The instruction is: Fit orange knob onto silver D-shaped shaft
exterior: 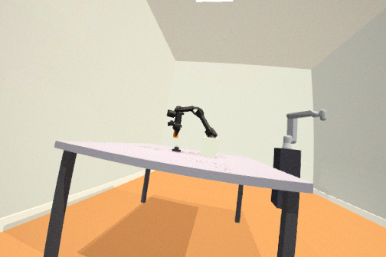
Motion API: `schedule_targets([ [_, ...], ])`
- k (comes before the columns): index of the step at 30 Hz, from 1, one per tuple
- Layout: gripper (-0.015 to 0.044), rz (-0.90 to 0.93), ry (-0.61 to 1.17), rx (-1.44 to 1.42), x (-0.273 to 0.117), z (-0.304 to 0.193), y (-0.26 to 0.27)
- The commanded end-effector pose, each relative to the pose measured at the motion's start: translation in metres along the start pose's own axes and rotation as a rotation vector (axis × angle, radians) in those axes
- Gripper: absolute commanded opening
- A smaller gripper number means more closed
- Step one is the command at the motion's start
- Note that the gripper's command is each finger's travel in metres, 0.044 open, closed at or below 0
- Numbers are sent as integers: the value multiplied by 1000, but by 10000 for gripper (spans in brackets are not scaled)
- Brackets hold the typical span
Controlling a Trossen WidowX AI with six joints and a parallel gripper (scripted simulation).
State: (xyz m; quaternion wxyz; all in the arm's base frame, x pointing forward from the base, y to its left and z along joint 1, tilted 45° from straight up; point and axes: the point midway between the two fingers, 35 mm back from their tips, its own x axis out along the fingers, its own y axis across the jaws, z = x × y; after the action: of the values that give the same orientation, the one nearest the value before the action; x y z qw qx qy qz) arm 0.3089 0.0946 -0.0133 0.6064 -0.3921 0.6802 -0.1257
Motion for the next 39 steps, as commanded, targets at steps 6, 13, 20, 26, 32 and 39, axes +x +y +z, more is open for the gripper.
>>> schedule_targets([
  [6, 0, 1, -9, -2, 6, -3, -31],
  [13, 0, -1, -9, -2, 12, -7, -52],
  [20, 0, -6, -8, -1, 18, -13, -73],
  [26, 0, -11, -5, 1, 24, -19, -91],
  [32, 0, -19, -3, 4, 29, -26, -108],
  [39, 0, -27, 4, 5, 35, -35, -126],
])
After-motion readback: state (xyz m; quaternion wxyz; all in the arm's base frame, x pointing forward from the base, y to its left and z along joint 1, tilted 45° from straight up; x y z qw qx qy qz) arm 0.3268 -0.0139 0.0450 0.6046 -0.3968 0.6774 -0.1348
